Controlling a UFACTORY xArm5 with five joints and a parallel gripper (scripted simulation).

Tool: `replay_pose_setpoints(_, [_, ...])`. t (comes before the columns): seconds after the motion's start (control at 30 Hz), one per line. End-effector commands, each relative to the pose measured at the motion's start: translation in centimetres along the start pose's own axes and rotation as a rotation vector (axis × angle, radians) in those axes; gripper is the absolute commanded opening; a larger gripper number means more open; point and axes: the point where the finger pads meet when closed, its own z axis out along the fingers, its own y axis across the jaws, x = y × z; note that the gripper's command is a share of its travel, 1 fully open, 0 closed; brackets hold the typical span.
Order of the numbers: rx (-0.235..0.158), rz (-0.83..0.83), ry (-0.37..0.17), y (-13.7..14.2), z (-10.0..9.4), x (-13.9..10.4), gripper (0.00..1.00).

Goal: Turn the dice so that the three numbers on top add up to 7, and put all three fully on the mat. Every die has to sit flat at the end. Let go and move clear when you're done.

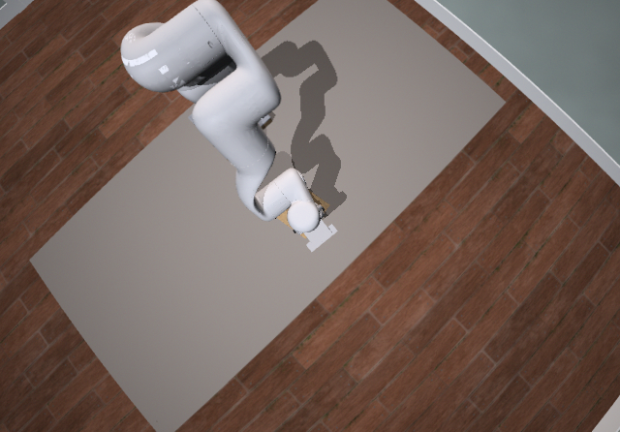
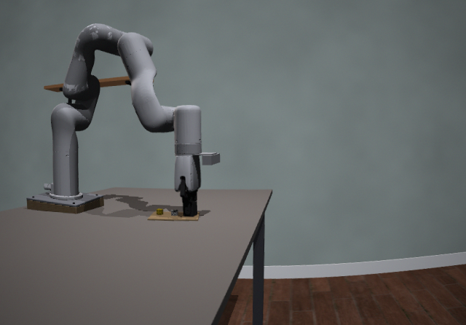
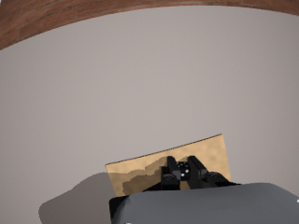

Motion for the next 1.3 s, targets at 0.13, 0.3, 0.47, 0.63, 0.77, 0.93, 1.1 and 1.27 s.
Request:
replay_pose_setpoints(0.13, [0.000, 0.000, 0.004, 0.00, -0.12, 0.14, 0.11])
replay_pose_setpoints(0.3, [0.000, 0.000, 0.004, 0.00, -0.12, 0.14, 0.11])
replay_pose_setpoints(0.47, [0.000, 0.000, 0.004, 0.00, -0.12, 0.14, 0.15])
replay_pose_setpoints(0.63, [0.000, 0.000, 0.004, 0.00, -0.12, 0.14, 0.19])
replay_pose_setpoints(0.77, [0.000, 0.000, 0.004, 0.00, -0.12, 0.14, 0.23])
replay_pose_setpoints(0.93, [0.000, 0.000, 0.004, 0.00, -0.12, 0.14, 0.31])
replay_pose_setpoints(1.1, [0.000, 0.000, 0.004, 0.00, -0.12, 0.14, 0.31])
replay_pose_setpoints(1.27, [0.000, 0.000, 0.004, 0.00, -0.12, 0.14, 0.31])
